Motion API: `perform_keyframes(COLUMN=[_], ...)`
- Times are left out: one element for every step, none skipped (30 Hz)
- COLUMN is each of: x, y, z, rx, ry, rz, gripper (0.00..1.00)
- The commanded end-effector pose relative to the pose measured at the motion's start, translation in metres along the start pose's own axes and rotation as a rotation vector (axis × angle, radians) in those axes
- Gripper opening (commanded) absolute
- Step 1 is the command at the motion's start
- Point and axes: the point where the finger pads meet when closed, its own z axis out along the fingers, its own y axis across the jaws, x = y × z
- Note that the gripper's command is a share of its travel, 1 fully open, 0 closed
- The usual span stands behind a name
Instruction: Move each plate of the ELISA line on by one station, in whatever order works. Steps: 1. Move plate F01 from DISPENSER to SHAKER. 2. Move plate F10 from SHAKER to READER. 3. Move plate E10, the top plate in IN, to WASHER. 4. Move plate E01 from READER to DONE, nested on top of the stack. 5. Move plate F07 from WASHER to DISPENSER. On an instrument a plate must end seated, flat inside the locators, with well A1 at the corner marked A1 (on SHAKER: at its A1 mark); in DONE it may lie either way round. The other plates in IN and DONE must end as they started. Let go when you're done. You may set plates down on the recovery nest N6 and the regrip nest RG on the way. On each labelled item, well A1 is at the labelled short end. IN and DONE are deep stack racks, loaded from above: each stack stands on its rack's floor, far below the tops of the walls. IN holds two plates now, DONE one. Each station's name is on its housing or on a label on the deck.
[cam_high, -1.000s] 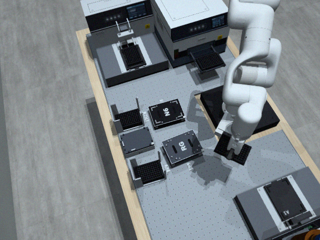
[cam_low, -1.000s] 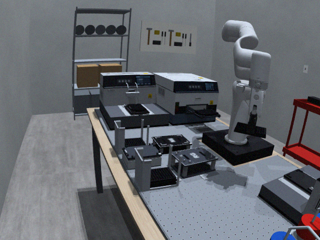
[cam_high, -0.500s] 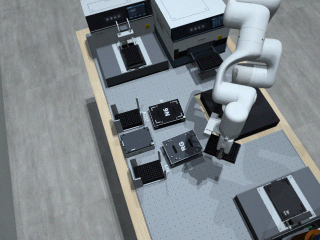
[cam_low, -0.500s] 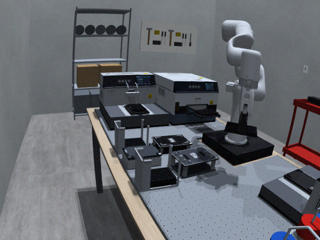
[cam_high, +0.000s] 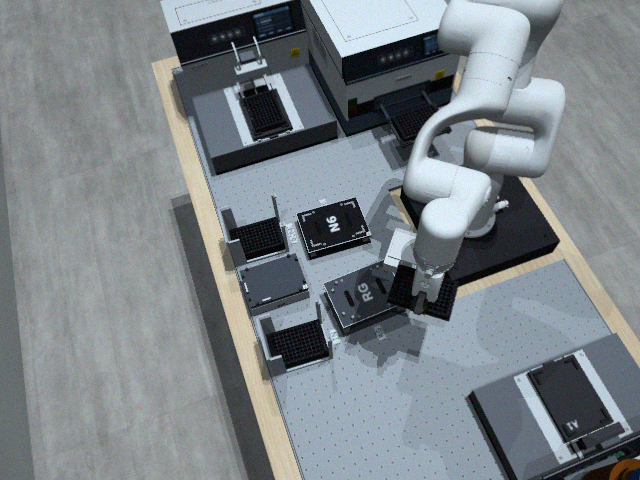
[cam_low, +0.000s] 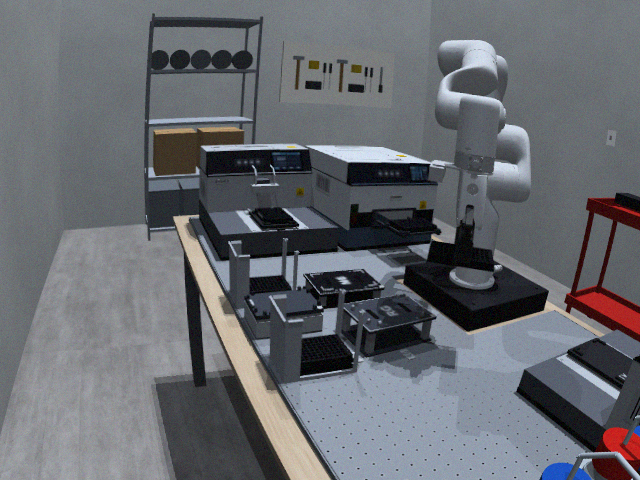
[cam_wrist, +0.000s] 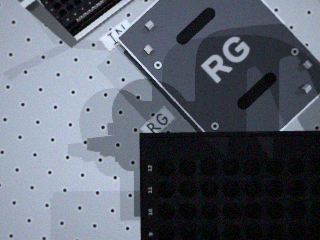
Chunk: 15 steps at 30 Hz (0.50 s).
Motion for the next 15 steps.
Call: perform_keyframes(x=[0.016,0.019,0.023,0.026,0.029,0.033,0.033,0.033,0.036,0.039,0.043,0.046,0.049,0.049,0.053], y=[-0.002,-0.002,-0.002,-0.002,-0.002,-0.003,-0.003,-0.003,-0.003,-0.003,-0.003,-0.003,-0.003,-0.003,-0.003], z=[-0.001,-0.001,-0.001,-0.001,-0.001,-0.001,-0.001,-0.001,-0.001,-0.001,-0.001,-0.001,-0.001,-0.001,-0.001], rx=[0.004,0.004,0.004,0.004,0.004,0.004,0.004,0.004,0.004,0.004,0.004,0.004,0.004,0.004,0.004], ry=[-0.001,-0.001,-0.001,-0.001,-0.001,-0.001,-0.001,-0.001,-0.001,-0.001,-0.001,-0.001,-0.001,-0.001,-0.001], rz=[-0.054,-0.066,-0.077,-0.08,-0.08,-0.08,-0.08,-0.08,-0.08,-0.08,-0.08,-0.08,-0.08,-0.08,-0.091], gripper=[0.0,0.0,0.0,0.0,0.0,0.0,0.0,0.0,0.0,0.0,0.0,0.0,0.0,0.0,0.0])
